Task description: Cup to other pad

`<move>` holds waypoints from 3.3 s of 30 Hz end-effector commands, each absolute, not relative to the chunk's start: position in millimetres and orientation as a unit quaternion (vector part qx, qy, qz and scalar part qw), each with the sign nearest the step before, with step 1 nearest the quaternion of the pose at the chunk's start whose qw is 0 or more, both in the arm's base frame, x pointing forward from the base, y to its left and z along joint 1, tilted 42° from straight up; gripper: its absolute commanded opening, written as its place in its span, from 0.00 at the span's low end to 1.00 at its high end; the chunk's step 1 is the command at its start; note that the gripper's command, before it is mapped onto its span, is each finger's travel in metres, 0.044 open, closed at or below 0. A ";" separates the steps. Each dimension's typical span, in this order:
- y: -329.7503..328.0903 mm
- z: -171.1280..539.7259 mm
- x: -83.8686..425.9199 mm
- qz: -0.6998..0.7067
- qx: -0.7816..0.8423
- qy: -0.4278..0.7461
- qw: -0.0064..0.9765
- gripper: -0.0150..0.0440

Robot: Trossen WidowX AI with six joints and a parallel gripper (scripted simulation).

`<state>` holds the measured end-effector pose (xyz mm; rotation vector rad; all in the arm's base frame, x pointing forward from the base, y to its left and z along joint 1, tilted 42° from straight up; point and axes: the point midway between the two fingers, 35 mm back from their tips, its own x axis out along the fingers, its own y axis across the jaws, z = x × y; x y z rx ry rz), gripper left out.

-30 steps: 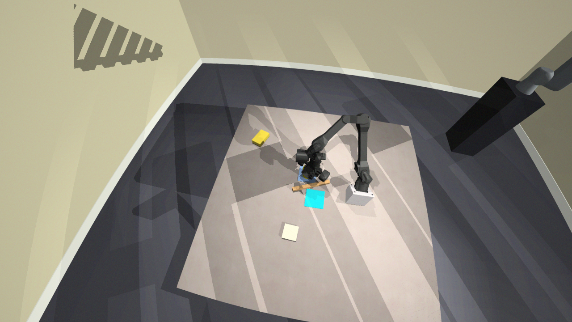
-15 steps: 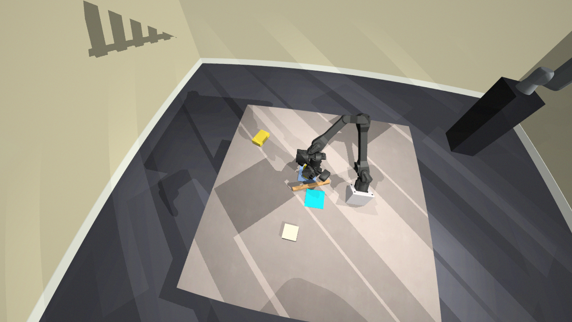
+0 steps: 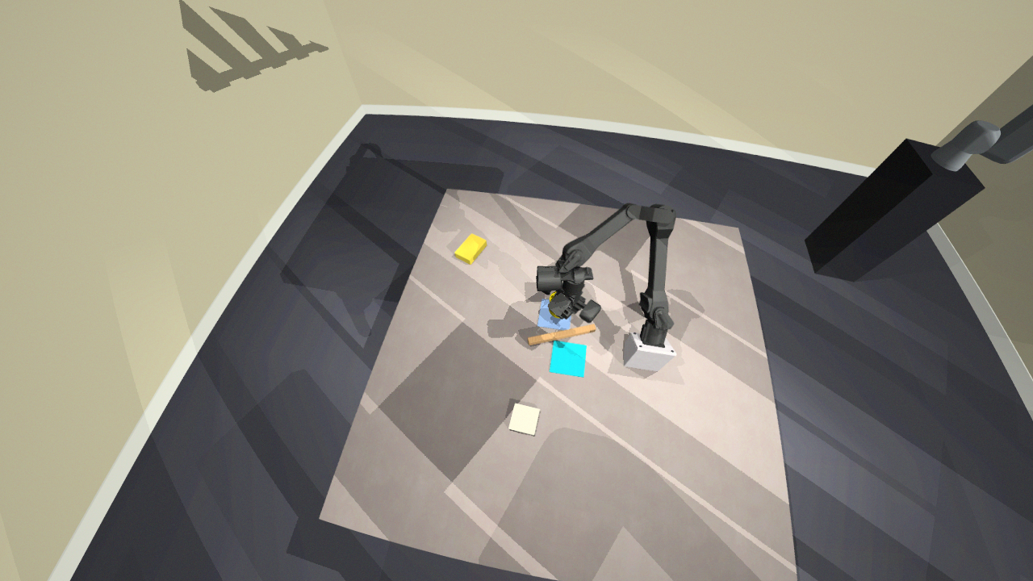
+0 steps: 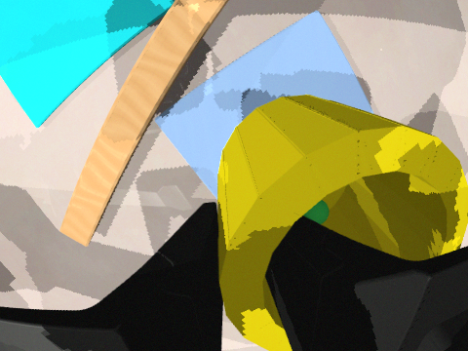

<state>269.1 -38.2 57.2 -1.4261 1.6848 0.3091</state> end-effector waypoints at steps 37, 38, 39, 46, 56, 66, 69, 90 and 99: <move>-5.9 34.1 255.0 0.124 -0.572 0.678 0.446 0.25; -4.1 32.7 254.2 0.124 -0.572 0.678 0.446 0.25; -2.3 31.3 253.4 0.124 -0.572 0.678 0.446 0.25; 10.1 21.4 247.9 0.124 -0.571 0.677 0.447 0.25; 27.6 6.9 239.0 0.125 -0.571 0.677 0.447 0.25; 44.6 -7.9 229.1 0.125 -0.570 0.677 0.447 0.25; 49.5 -12.3 225.8 0.125 -0.570 0.677 0.447 0.25; 68.1 -38.0 208.8 0.126 -0.570 0.677 0.448 0.25; 59.3 -49.1 209.9 0.126 -0.570 0.677 0.448 0.25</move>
